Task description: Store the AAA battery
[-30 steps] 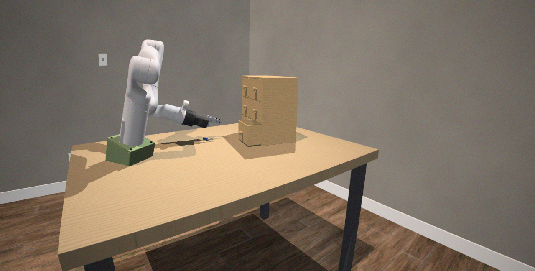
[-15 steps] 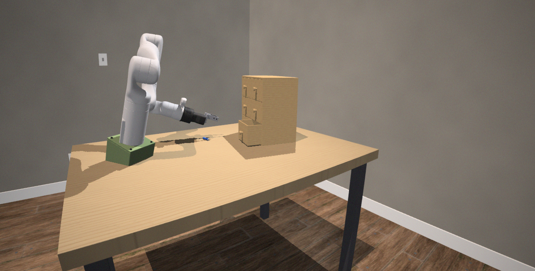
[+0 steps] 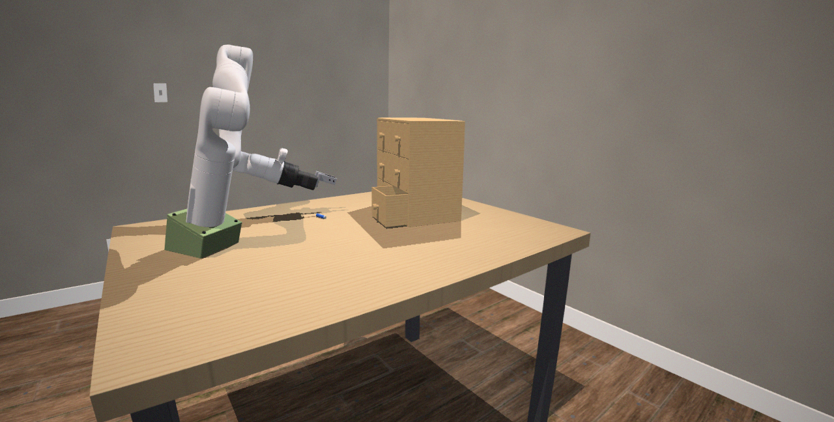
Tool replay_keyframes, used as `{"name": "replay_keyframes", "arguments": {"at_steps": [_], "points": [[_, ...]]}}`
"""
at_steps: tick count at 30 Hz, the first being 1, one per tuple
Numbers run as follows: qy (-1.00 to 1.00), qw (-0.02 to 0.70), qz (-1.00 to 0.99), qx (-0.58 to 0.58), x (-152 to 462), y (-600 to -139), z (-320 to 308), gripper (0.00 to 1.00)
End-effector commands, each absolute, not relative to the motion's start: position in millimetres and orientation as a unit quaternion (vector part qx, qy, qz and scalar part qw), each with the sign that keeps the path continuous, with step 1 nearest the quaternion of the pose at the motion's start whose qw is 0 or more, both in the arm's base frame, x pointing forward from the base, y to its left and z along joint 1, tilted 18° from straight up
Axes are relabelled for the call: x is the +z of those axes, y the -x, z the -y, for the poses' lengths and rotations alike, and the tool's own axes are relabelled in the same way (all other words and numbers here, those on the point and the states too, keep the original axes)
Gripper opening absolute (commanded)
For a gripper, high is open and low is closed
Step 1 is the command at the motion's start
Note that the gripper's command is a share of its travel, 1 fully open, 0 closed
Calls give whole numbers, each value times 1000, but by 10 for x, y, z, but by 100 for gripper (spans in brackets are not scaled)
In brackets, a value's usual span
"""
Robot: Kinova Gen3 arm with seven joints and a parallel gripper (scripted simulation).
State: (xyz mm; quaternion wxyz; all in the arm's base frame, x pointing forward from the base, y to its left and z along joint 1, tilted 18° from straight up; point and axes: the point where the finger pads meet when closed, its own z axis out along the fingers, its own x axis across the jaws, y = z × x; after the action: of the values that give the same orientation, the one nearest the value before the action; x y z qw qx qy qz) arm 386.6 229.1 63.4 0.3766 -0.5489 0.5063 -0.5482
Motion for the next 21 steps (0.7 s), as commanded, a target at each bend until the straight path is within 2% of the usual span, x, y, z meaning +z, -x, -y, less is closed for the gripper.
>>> {"name": "replay_keyframes", "arguments": {"at_steps": [1,21], "points": [[547,381,-509,-545,649,-3861,-2341,67],[547,381,-509,-545,659,-3815,-2655,67]]}}
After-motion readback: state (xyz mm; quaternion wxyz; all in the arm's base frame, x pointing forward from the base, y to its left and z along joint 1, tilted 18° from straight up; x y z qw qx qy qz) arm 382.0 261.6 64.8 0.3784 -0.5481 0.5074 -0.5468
